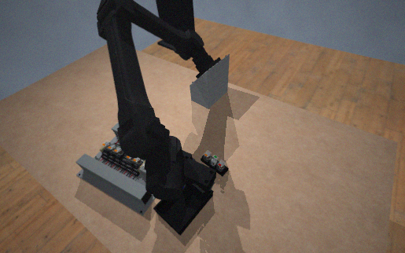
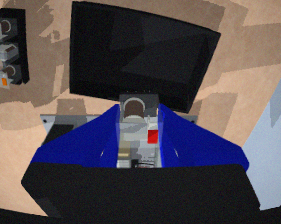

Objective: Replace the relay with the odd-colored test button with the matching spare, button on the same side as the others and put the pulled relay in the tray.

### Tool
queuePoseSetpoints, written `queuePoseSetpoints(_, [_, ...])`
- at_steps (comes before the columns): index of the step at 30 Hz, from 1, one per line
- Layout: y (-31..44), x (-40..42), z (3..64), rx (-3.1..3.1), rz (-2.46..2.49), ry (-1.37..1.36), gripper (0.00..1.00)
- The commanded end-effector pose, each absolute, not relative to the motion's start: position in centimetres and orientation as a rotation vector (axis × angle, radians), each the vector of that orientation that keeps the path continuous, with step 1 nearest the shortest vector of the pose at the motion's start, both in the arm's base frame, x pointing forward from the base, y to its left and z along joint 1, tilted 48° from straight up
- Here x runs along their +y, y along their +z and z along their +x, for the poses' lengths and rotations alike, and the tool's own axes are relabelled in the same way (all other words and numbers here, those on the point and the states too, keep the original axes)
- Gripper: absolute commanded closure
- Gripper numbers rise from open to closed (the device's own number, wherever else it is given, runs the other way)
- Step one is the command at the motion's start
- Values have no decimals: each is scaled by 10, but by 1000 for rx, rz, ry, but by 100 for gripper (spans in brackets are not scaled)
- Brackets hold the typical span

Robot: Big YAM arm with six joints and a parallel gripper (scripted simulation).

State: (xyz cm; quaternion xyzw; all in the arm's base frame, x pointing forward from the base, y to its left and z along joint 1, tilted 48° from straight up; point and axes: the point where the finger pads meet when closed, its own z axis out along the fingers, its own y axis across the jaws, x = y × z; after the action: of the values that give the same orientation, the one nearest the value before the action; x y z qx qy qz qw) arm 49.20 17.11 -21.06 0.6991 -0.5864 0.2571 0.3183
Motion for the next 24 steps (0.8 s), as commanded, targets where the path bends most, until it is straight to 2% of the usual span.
queuePoseSetpoints(1, [-209, 177, 511, -1580, 1845, 685, 100])
queuePoseSetpoints(24, [-239, 141, 495, -1548, 1840, 671, 100])
